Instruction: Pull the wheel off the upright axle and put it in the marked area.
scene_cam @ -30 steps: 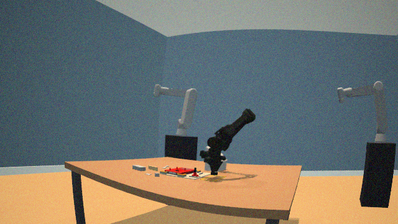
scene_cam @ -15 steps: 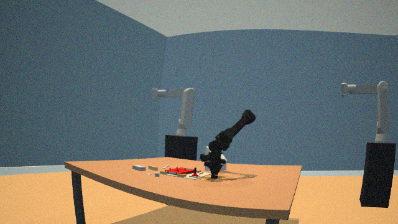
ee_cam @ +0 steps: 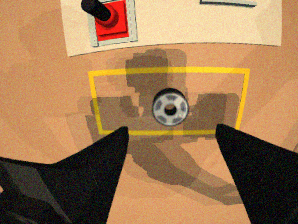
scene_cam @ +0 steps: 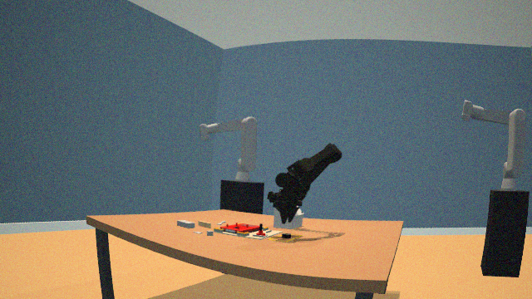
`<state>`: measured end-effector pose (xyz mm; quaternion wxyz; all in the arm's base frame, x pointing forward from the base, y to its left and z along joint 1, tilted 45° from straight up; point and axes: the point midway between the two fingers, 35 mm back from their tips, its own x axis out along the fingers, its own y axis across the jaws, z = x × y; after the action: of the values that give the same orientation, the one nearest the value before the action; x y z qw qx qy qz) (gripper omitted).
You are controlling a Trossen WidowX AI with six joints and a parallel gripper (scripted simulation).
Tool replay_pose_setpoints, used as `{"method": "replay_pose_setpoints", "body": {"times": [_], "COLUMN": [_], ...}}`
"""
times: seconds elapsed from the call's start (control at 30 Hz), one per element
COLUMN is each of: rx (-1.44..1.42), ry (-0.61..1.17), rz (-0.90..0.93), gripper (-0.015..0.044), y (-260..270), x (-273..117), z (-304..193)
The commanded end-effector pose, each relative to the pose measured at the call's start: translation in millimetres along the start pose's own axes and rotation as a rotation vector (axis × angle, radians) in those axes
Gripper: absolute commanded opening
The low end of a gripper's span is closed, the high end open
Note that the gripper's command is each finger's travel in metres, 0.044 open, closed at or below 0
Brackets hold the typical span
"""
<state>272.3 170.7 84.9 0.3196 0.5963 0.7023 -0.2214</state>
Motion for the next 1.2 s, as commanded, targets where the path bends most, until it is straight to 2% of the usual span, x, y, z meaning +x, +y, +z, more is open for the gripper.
{"method": "replay_pose_setpoints", "body": {"times": [0.0,0.07,0.17,1.17], "rx": [0.015,0.015,0.014,0.014], "ry": [-0.009,-0.005,0.004,0.004], "rz": [-0.013,-0.017,-0.019,-0.019], "gripper": [0.0405,0.044,0.044,0.044], "y": [-31,-59,-81,-81], "x": [-21,-39,-49,-49], "z": [19,31,36,36]}}
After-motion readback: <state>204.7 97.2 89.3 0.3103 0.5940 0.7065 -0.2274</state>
